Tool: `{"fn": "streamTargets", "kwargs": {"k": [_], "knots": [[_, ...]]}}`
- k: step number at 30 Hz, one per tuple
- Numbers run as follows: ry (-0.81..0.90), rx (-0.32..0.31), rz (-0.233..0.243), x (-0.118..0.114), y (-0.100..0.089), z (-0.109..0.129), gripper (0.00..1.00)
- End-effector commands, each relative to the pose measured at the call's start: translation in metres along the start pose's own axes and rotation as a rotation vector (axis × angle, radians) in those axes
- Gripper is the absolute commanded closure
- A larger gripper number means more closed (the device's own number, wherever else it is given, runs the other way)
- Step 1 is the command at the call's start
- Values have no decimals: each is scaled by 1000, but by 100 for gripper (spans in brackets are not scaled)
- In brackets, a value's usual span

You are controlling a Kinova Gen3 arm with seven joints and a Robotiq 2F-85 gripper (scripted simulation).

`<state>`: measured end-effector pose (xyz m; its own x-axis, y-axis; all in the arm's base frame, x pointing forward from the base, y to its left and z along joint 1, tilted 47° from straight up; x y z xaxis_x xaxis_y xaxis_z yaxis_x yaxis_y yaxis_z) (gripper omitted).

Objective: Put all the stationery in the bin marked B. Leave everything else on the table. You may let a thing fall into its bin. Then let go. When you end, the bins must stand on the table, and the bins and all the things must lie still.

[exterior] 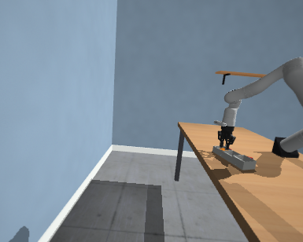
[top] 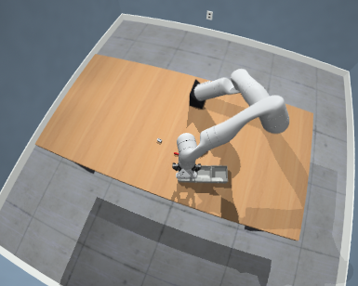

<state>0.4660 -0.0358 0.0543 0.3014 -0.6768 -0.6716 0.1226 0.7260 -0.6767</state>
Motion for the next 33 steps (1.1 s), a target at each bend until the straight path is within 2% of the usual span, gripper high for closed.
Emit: {"fn": "streamTargets", "kwargs": {"k": [1,6,30,33], "knots": [[1,2,-1,0,1,1,54],[1,2,-1,0,1,1,54],[0,-1,-1,0,-29,0,54],[6,-1,-3,1,-41,0,54]]}}
Point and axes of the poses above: the point where the finger pads meet when closed, its own y axis out along the fingers, its own x axis across the jaws, z = x × y, the point moved 2 cm from there along -y, back along the fingers, and after that the axes turned 8 degrees about -y, right-handed, at the moved point
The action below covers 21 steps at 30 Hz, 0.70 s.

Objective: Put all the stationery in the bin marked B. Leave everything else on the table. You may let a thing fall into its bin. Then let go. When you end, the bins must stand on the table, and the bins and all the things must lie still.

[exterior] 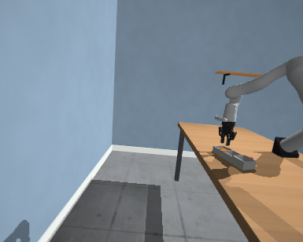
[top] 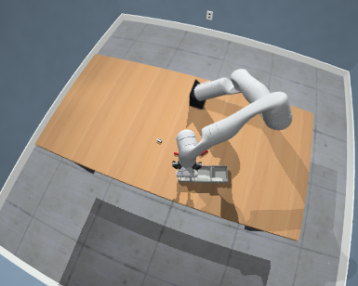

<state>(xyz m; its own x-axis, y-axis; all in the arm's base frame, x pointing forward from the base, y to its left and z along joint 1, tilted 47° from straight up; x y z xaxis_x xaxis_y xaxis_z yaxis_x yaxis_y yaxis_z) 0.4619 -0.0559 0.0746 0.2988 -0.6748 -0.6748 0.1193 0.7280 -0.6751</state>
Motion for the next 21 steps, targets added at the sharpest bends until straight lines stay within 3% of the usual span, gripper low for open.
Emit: {"fn": "streamTargets", "kwargs": {"k": [1,7,8,11,13,21], "knots": [[2,2,-6,2,-12,0,54],[-3,4,-5,1,-9,1,54],[-59,-2,-6,7,-8,-10,70],[-209,-2,-6,20,-8,-31,70],[-209,-2,-6,20,-8,-31,70],[-547,-9,-3,56,-9,-86,70]]}}
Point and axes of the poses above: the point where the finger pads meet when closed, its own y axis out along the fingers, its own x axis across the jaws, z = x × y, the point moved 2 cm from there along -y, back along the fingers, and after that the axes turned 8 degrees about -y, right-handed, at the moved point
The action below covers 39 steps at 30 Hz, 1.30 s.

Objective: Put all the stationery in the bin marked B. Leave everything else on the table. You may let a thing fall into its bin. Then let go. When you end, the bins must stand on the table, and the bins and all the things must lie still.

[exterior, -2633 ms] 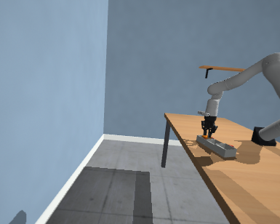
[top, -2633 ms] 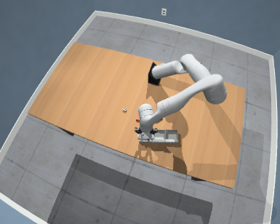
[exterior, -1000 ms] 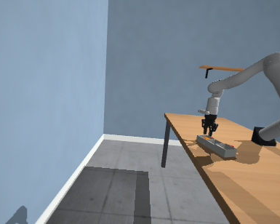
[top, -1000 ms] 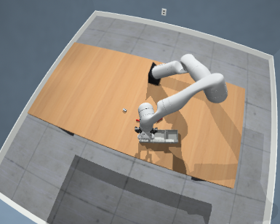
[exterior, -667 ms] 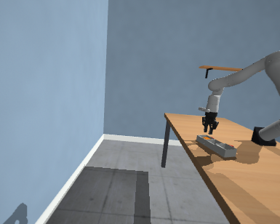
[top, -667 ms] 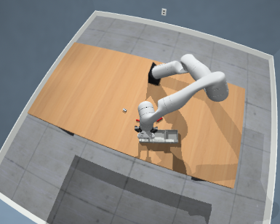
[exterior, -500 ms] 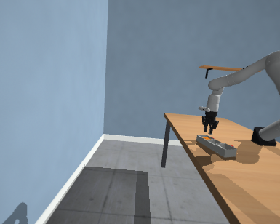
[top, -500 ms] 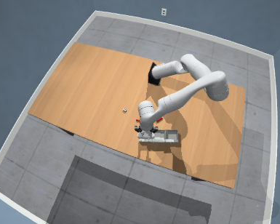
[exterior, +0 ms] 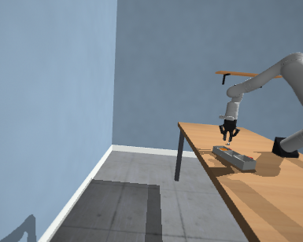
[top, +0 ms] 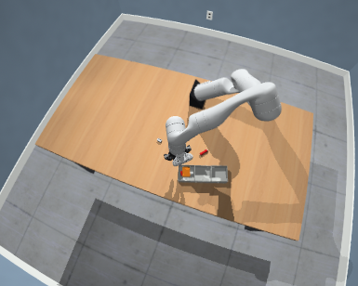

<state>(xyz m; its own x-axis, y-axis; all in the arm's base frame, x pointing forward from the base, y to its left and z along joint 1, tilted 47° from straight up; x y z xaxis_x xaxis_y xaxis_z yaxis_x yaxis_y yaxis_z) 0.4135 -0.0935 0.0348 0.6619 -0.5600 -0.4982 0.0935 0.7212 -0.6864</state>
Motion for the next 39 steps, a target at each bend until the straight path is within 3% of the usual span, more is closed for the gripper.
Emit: {"fn": "streamTargets", "kwargs": {"k": [1,7,9,14,19,26,39], "knots": [[-156,15,-10,8,-2,-38,70],[-352,1,-8,15,-1,-86,70],[-352,1,-8,15,-1,-86,70],[-592,16,-22,25,-2,-127,70],[-599,21,-19,29,-3,-172,70],[-596,27,-21,30,-3,-176,70],[-588,28,-23,28,-2,-163,70]]}}
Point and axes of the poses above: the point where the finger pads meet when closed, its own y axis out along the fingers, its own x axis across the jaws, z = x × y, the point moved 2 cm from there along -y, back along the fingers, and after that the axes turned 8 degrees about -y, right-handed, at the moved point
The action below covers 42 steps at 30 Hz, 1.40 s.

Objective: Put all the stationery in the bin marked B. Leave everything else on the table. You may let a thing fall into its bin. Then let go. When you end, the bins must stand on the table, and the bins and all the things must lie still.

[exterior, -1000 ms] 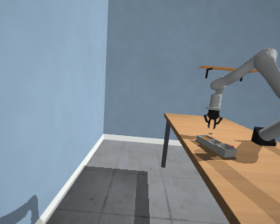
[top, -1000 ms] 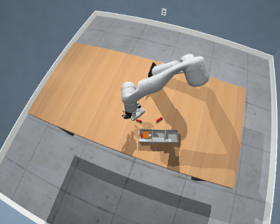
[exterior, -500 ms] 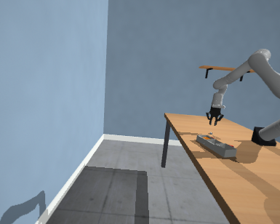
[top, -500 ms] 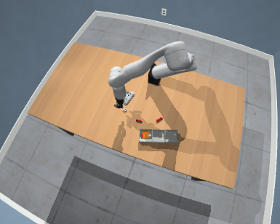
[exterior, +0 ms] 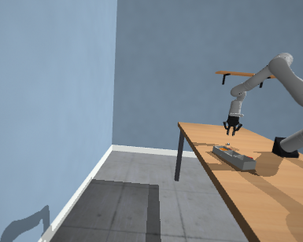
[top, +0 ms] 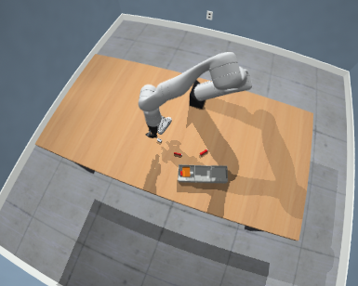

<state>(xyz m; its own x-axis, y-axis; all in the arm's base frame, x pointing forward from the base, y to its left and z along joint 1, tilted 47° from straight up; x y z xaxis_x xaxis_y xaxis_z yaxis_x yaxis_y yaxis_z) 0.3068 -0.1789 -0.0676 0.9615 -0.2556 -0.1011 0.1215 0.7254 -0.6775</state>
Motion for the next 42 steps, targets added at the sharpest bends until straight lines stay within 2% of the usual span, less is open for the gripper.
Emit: {"fn": "streamTargets", "kwargs": {"k": [1,15,19,21,32,39,42], "knots": [[4,4,-5,3,0,5,70],[4,3,-5,4,0,6,70],[-6,3,-4,3,18,5,70],[-6,3,-4,3,18,5,70],[-5,2,-4,2,61,5,70],[4,2,-4,1,60,3,70],[-1,1,-5,2,65,4,70]]}}
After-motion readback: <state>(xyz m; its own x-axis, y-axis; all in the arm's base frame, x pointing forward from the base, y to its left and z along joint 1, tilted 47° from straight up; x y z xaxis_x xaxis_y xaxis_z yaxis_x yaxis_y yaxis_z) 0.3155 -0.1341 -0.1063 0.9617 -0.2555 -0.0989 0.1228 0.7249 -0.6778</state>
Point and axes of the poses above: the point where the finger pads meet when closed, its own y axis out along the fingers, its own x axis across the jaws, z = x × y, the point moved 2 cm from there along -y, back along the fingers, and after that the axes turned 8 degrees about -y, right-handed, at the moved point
